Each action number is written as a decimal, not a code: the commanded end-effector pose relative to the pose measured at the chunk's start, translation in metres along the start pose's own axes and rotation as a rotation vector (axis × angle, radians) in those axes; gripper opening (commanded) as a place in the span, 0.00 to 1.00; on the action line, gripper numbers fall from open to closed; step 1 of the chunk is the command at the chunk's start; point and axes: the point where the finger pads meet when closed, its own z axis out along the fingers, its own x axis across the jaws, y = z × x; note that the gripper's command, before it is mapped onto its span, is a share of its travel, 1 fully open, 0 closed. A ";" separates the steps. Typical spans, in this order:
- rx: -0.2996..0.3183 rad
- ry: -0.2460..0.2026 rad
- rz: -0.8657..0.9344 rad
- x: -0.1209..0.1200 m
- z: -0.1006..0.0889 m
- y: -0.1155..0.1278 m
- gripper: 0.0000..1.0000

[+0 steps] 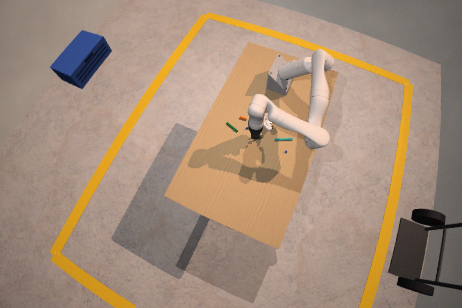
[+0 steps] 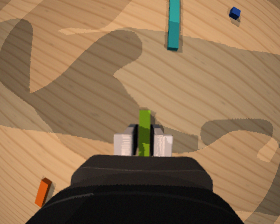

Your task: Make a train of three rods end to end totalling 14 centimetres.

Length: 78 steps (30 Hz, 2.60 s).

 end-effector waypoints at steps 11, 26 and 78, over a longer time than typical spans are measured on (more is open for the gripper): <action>-0.001 0.001 0.000 0.000 -0.001 0.000 0.24; -0.001 0.001 0.000 0.000 -0.001 0.000 0.24; -0.005 -0.002 0.164 0.039 -0.102 -0.041 0.24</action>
